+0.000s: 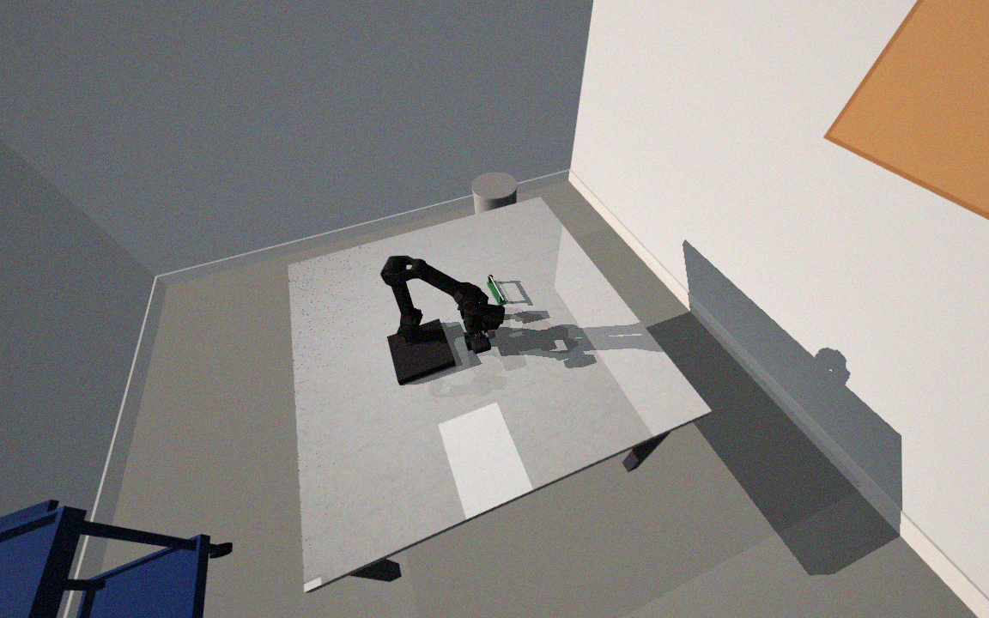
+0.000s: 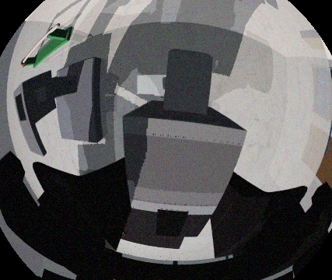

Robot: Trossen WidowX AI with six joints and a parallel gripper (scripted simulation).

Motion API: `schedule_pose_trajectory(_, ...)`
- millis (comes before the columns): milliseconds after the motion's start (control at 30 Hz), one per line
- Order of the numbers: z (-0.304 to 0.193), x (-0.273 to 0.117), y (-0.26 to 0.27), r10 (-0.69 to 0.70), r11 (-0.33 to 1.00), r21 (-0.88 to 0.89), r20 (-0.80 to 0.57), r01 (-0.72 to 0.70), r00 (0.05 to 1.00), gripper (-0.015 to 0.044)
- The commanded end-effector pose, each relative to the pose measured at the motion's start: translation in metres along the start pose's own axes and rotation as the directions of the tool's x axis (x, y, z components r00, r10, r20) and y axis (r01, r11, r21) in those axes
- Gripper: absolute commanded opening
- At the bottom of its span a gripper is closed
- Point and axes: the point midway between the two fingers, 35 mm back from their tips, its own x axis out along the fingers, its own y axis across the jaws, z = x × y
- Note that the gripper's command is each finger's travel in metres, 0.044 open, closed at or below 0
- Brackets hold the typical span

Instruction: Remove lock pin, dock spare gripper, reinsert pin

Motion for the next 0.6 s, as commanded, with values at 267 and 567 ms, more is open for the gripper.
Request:
schedule_pose_trajectory(267, 0.001, 0.025, -0.002, -0.005, 0.999, -0.045, 0.003, 0.005, 1.0, 0.0)
schedule_pose_trajectory(567, 0.0, 0.038, -0.002, -0.005, 0.999, -0.049, 0.003, 0.005, 1.0, 0.0)
